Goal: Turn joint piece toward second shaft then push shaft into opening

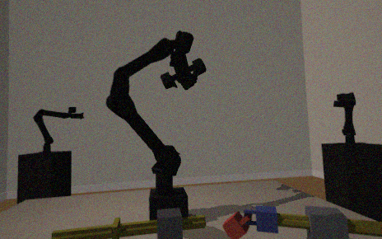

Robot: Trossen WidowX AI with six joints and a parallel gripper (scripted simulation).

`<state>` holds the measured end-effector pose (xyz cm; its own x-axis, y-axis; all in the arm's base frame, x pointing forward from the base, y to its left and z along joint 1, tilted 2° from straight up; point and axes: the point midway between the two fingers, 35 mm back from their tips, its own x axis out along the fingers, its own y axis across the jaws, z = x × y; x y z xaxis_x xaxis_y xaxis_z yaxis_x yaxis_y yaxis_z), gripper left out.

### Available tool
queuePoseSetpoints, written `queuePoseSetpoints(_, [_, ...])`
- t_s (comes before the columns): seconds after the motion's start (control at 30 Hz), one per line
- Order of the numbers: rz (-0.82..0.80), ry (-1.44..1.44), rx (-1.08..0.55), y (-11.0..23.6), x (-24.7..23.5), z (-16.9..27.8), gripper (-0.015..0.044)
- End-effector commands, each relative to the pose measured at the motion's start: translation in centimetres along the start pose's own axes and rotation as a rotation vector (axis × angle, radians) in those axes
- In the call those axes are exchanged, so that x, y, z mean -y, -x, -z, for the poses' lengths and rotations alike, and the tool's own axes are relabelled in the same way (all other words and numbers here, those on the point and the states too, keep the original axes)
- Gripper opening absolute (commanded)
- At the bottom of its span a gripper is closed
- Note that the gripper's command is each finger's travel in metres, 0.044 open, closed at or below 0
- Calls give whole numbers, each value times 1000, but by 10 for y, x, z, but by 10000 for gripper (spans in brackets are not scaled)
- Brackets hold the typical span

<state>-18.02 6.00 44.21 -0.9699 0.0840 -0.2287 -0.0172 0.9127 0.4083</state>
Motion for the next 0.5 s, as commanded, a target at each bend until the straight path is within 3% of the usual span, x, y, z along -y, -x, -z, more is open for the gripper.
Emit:
queuePoseSetpoints(0.0, [-61, 21, 93, -9, -25, -26, 440])
queuePoseSetpoints(0.47, [-243, 131, 514, 9, -111, -140, 440])
